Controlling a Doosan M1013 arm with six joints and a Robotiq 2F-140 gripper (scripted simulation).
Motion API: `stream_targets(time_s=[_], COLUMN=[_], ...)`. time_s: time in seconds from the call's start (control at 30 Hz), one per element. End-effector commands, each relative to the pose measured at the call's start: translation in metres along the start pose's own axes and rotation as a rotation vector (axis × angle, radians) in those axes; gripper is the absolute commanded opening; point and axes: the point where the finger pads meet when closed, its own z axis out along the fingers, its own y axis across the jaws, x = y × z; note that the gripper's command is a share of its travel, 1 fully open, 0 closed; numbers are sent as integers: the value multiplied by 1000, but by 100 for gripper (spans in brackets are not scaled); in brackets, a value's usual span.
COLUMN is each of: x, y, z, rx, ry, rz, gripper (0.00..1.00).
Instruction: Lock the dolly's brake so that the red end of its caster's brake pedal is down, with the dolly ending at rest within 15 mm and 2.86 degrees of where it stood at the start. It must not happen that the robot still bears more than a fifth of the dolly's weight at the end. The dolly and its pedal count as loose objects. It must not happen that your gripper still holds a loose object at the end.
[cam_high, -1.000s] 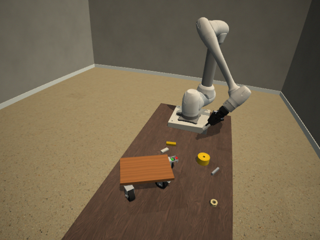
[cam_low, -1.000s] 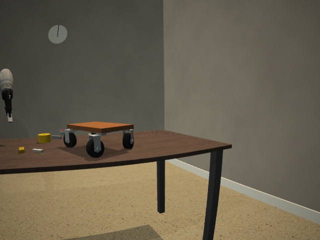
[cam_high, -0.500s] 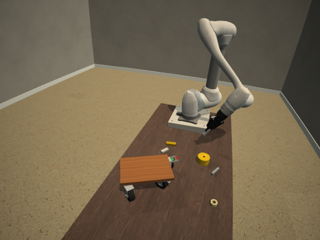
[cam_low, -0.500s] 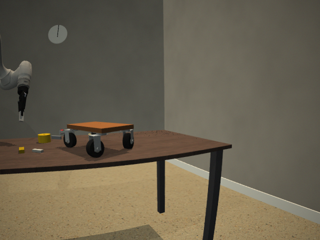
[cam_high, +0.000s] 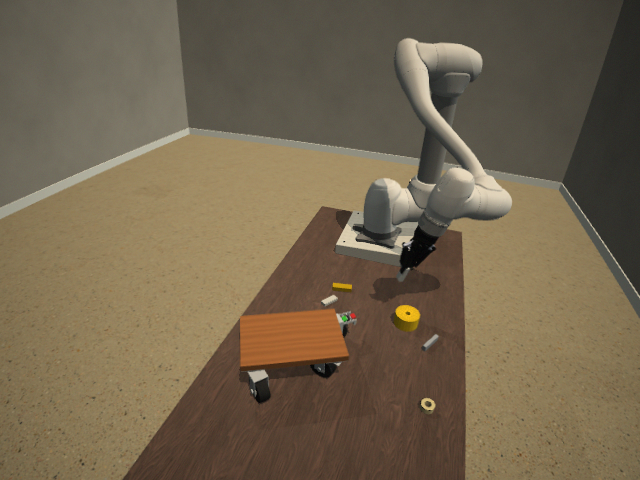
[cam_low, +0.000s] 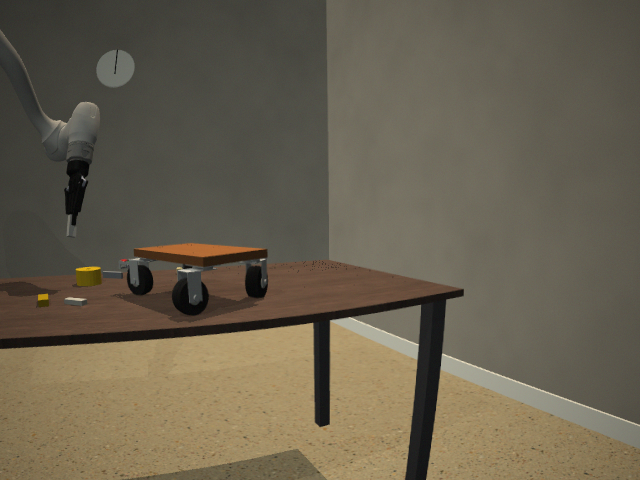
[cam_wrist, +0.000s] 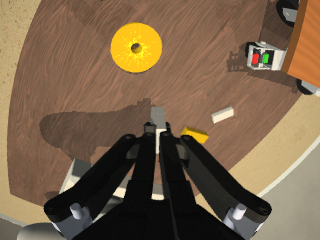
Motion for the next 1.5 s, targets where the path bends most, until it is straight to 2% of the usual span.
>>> stream_targets(time_s=[0.0,0.03,0.07,0.1,0.13,0.17,0.2,0.23,0.27,0.3,0.4,0.53,0.63,0.97,1.17,1.47], x=[19,27,27,34,34,40,40,45,45,48,48,55,56,56,64,64], y=[31,52,52,73,73,93,93,112,112,130,130,184,203,208,203,202], z=[-5,-8,-8,-11,-11,-14,-14,-16,-16,-19,-19,-25,-27,-27,6,9], rx=[71,95,95,116,116,132,132,144,144,153,153,168,170,170,166,166], ry=[25,49,49,73,73,98,98,121,121,143,143,209,232,238,233,233], rz=[-32,-44,-44,-55,-55,-66,-66,-75,-75,-83,-83,-105,-113,-115,-112,-112], gripper=[0,0,0,0,0,0,0,0,0,0,0,0,0,0,0,0])
